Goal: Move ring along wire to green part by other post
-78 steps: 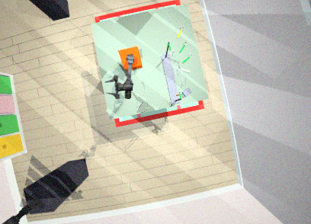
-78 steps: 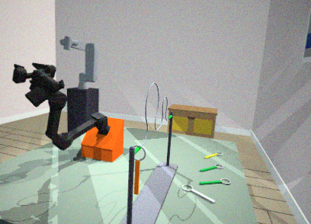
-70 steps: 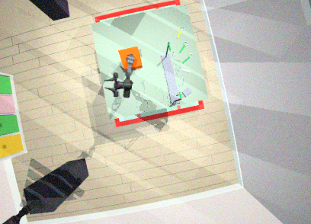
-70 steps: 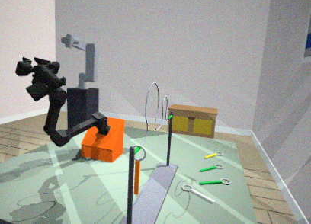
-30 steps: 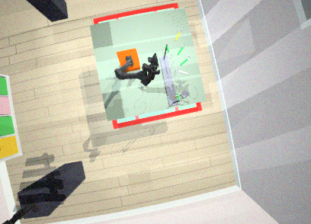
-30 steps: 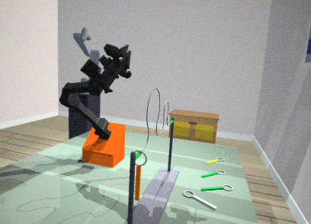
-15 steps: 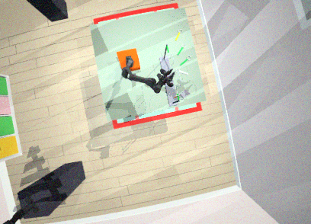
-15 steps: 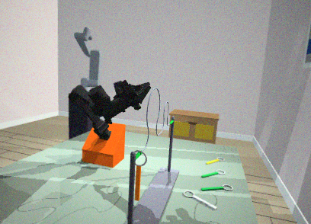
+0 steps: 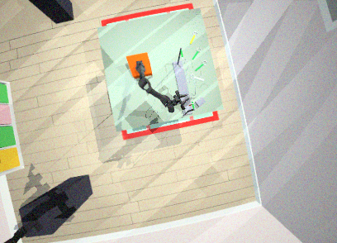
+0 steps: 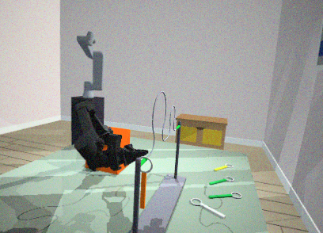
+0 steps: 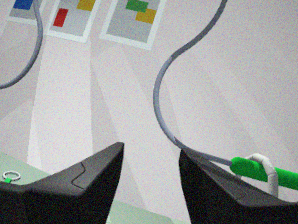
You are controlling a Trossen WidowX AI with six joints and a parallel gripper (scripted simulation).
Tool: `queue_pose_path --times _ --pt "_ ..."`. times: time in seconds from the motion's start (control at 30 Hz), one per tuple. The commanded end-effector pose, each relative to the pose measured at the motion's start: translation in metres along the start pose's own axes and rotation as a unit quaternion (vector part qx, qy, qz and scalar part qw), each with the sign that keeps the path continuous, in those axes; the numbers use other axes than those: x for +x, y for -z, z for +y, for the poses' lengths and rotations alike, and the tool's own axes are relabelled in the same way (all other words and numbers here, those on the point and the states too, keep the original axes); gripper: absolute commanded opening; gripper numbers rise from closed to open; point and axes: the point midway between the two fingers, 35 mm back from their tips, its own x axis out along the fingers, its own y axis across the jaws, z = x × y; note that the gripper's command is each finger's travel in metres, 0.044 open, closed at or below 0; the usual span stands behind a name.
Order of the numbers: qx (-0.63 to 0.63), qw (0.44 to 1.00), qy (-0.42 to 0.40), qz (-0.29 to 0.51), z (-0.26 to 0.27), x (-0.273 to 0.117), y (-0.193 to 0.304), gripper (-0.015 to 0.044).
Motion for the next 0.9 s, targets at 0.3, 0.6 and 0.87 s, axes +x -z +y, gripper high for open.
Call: queue_pose_path --times 0.3,0.6,0.87 --pt "0.08 0.985 0.072 0.133 -0.025 -0.126 0.151 0.016" --pt "0.081 0.985 0.075 0.133 -0.038 -0.072 0.124 0.016" --pt "0.081 0.985 0.075 0.133 -0.04 -0.065 0.12 0.016"
